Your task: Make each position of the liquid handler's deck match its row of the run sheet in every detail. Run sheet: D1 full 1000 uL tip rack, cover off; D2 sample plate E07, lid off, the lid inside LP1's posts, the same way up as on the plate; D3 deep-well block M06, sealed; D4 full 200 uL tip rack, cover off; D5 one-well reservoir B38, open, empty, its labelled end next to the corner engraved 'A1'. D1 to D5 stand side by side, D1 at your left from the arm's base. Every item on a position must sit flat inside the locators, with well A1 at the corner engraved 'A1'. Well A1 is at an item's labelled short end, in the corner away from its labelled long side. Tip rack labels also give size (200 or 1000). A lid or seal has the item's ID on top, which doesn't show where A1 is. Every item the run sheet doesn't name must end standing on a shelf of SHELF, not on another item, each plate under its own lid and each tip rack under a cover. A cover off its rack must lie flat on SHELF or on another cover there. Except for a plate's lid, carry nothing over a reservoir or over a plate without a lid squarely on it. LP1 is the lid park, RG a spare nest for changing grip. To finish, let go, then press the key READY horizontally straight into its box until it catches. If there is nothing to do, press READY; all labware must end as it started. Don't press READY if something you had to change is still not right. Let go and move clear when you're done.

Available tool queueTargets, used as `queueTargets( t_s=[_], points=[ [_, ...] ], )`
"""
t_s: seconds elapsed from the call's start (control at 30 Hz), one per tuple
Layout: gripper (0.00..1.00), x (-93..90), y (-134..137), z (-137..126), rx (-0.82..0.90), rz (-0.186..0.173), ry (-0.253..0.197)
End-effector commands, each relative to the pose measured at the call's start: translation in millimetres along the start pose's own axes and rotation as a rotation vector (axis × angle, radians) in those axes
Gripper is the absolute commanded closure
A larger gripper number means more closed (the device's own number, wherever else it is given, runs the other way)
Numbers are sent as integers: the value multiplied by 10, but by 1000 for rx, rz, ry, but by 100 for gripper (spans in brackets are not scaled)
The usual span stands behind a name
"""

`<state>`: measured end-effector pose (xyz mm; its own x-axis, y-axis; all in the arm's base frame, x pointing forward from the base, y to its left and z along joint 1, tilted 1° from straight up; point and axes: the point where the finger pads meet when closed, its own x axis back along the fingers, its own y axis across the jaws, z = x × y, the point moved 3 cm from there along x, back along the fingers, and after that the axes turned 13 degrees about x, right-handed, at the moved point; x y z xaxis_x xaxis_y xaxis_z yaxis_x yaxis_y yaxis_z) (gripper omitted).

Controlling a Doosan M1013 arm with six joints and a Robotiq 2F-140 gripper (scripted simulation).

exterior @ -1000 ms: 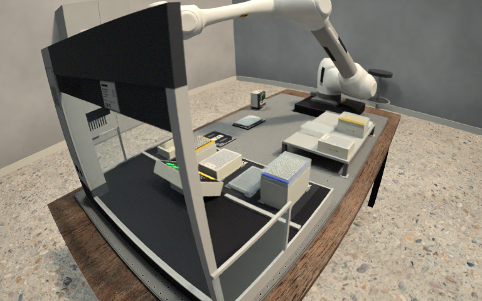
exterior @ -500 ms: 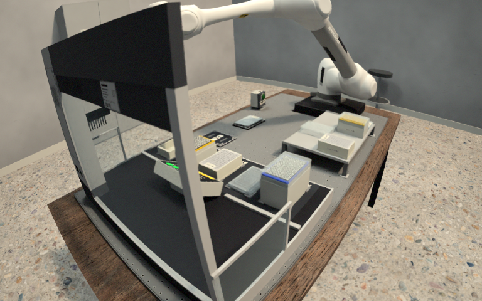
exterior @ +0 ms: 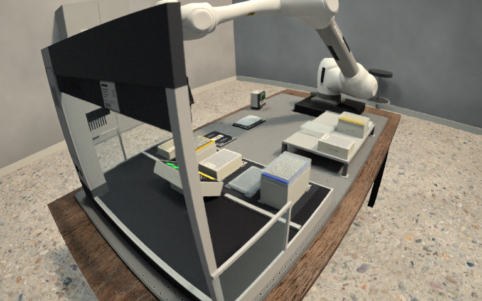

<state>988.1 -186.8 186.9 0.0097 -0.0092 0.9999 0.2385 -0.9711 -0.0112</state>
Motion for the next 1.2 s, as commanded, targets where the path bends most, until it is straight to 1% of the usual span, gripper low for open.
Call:
queueTargets(
  t_s=[0.0, 0.23, 0.3, 0.5, 1.17],
  points=[
    [21, 18, -116, 30, 0, 0, 2],
    [21, 17, -458, 108, 0, 0, 2],
    [21, 17, -458, 108, 0, 0, 2],
    [21, 17, -740, 173, 0, 0, 2],
    [21, 17, -742, 174, 0, 0, 2]
  ],
)
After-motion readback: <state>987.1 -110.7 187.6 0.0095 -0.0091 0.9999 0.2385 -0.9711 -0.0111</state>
